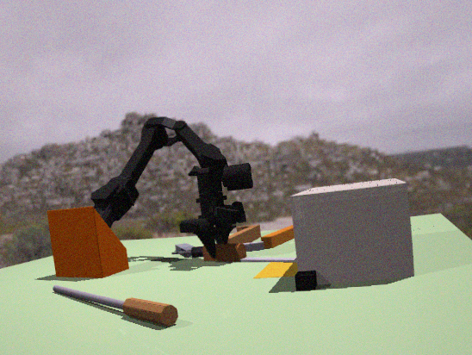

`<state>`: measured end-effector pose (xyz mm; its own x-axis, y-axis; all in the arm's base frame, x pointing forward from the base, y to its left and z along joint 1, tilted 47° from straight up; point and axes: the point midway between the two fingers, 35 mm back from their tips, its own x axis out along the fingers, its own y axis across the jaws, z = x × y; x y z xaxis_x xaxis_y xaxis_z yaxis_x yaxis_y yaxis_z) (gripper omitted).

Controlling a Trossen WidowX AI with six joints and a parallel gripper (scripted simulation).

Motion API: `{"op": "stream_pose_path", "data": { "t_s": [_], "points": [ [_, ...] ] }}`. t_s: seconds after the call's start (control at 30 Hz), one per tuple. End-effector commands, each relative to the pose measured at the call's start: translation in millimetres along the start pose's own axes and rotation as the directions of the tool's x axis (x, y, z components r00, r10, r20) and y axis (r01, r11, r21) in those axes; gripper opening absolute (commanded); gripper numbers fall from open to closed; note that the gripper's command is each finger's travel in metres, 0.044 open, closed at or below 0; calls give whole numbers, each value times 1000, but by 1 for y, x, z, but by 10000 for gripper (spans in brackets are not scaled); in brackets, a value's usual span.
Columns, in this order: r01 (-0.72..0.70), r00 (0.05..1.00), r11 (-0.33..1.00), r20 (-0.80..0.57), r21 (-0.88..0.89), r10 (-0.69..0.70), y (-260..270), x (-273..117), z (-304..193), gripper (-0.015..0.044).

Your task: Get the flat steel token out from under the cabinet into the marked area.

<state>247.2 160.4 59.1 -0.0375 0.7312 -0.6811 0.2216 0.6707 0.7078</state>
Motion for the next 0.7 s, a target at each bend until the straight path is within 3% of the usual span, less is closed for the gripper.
{"op": "stream_pose_path", "data": {
  "t_s": [0.0, 0.67],
  "points": [
    [-3, 1000, 1000, 2, -7, 3, 1, -1, 7, 0],
    [-3, 1000, 1000, 2, -9, 3, 2, 0, 31, 0]
  ]
}}
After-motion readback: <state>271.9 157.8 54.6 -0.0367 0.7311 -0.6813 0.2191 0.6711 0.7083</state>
